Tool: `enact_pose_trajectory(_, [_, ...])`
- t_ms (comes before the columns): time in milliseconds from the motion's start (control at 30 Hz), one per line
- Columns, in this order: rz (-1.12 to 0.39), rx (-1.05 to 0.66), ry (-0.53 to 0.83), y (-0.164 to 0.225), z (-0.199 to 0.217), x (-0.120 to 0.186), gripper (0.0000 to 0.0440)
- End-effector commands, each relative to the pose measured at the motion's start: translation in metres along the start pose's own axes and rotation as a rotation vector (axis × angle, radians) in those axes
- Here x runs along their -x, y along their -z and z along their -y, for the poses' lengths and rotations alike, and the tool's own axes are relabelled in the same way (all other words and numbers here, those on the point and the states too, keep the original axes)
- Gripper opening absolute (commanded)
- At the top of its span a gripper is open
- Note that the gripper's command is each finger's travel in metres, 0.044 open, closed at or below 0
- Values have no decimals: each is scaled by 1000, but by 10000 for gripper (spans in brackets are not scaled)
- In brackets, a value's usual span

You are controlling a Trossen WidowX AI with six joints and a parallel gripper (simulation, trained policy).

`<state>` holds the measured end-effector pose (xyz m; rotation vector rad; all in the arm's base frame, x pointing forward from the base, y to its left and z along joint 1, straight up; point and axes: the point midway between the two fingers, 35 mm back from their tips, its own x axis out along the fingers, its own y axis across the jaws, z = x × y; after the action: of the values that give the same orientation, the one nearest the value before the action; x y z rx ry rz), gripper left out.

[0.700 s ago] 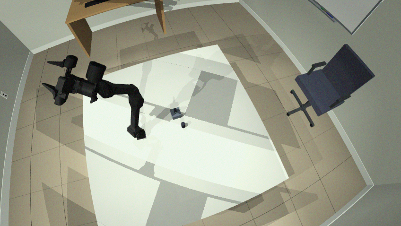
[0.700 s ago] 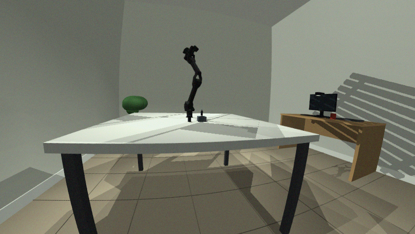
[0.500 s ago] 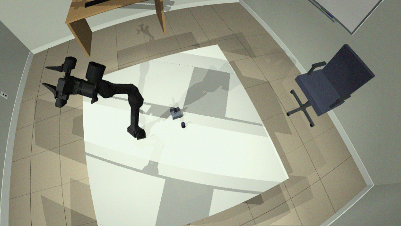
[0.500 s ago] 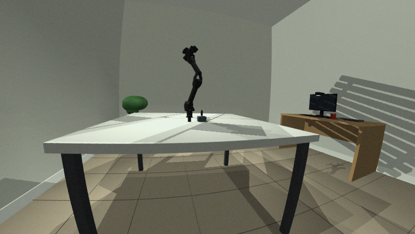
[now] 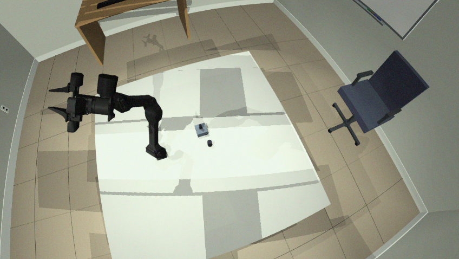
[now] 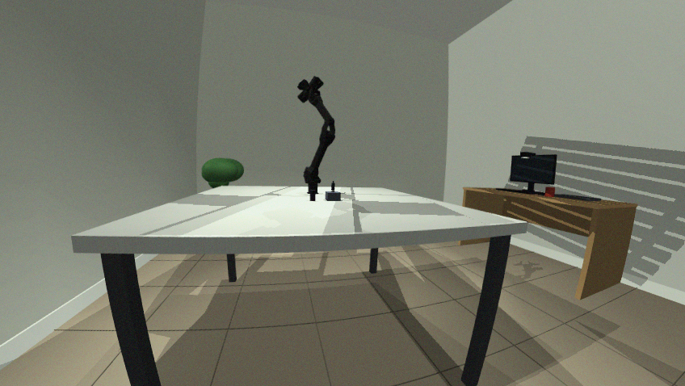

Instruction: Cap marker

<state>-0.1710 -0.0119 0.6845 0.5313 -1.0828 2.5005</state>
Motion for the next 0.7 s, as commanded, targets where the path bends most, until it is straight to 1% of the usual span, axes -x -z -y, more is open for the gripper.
enact_pose_trajectory(0, [18,-12,-31,-3,-6,1,255])
enact_pose_trajectory(667, [122,-81,-236,-25,-48,16,288])
